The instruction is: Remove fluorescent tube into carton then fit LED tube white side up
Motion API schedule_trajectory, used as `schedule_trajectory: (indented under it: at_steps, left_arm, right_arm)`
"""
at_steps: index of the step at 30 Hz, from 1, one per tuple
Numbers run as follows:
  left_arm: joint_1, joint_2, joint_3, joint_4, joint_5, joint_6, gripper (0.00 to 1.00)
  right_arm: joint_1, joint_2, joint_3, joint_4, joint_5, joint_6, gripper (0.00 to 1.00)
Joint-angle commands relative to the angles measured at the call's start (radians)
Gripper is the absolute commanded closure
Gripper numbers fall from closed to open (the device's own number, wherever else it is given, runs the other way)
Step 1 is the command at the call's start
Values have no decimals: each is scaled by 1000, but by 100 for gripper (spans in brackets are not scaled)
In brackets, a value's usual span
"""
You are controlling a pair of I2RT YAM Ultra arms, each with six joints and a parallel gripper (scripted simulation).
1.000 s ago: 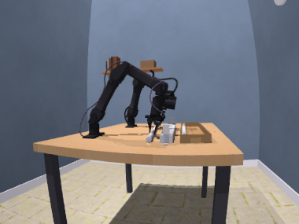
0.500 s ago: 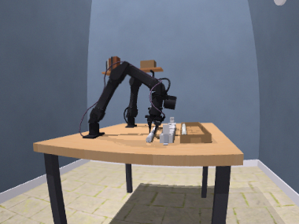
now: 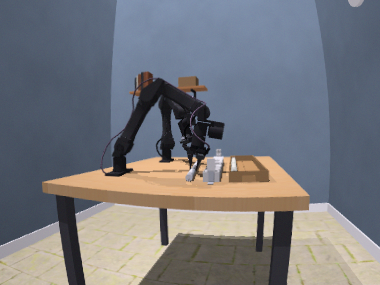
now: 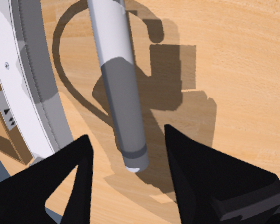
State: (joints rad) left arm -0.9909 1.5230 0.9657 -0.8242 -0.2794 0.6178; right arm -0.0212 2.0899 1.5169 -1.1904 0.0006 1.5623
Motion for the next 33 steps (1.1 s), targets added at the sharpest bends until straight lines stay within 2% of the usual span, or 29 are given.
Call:
schedule_trajectory:
  at_steps: [1, 4, 5, 17, 20, 25, 31, 32, 33]
  left_arm:
    - [-10, -34, -19, 33, -23, -13, 51]
    - [-7, -5, 7, 25, -24, -10, 51]
    - [12, 20, -41, 75, -21, 18, 51]
    - [47, 87, -88, 214, 11, 52, 51]
    - [47, 88, -74, 185, 10, 46, 51]
    - [64, 128, -114, 280, 16, 67, 51]
    - [47, 90, -101, 240, 7, 53, 51]
    - [47, 96, -101, 251, 9, 54, 89]
    - [47, 96, -101, 251, 9, 54, 89]
  right_arm:
    - [-1, -36, 29, -10, 1, 13, 89]
    - [-1, -36, 29, -10, 1, 13, 89]
    - [-1, -36, 29, -10, 1, 13, 89]
    - [-1, -36, 29, -10, 1, 13, 89]
    - [-1, -36, 29, -10, 1, 13, 89]
    - [-1, -36, 29, -10, 1, 13, 89]
    - [-1, -36, 29, -10, 1, 13, 89]
    - [-1, -36, 29, -10, 1, 13, 89]
    - [-1, -36, 29, -10, 1, 13, 89]
